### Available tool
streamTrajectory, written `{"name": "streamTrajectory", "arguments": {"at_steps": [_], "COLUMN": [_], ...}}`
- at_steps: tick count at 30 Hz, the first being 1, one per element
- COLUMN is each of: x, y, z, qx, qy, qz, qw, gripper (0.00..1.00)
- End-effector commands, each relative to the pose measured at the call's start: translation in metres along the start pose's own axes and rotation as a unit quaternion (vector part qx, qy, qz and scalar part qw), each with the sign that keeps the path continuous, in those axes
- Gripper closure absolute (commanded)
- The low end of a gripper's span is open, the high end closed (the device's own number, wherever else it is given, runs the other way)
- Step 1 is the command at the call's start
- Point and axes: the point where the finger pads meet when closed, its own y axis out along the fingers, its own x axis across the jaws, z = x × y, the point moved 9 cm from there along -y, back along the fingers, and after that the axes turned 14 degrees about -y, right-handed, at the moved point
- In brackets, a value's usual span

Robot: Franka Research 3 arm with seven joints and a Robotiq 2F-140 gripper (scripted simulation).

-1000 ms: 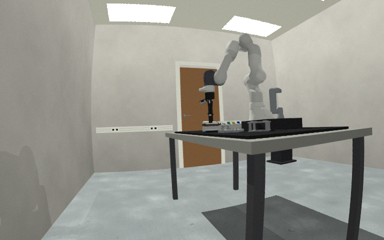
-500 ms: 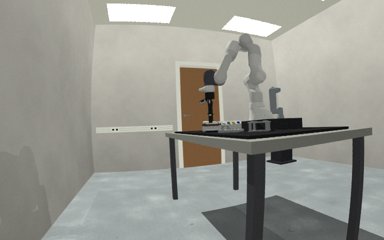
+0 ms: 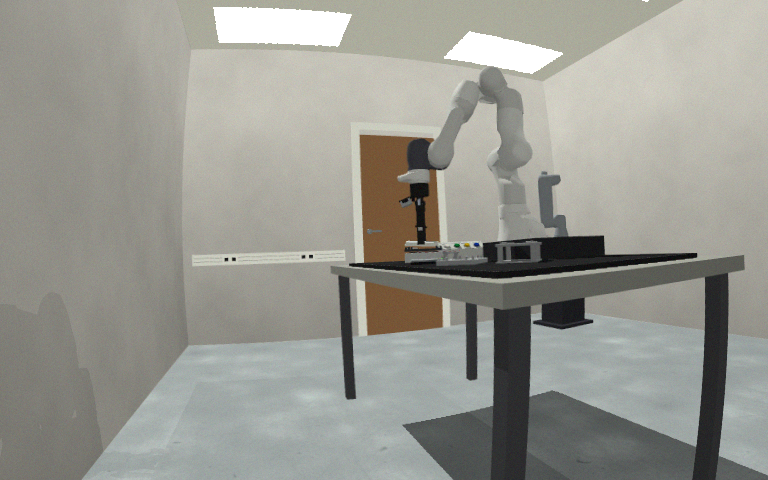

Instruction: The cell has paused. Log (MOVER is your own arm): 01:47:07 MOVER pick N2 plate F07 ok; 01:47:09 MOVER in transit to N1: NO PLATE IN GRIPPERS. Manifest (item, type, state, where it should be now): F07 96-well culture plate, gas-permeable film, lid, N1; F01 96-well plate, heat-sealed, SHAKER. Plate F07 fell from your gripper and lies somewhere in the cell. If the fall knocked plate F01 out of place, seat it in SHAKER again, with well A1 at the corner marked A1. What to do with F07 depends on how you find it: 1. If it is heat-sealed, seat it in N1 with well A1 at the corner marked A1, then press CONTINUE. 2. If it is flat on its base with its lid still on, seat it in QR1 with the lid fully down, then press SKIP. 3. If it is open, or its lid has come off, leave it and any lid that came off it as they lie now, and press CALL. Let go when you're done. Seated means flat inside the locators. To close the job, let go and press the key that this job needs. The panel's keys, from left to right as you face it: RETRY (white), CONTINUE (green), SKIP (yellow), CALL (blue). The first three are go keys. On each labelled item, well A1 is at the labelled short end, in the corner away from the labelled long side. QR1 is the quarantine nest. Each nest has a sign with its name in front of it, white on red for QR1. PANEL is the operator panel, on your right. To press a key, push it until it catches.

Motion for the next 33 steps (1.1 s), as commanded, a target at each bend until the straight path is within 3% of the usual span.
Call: {"name": "streamTrajectory", "arguments": {"at_steps": [1,33], "x": [0.0,0.0], "y": [-0.002,-0.015], "z": [0.0,0.0], "qx": [-0.001,-0.001], "qy": [0.001,0.001], "qz": [-0.001,-0.001], "qw": [1.0,1.0], "gripper": [0.9,0.9]}}
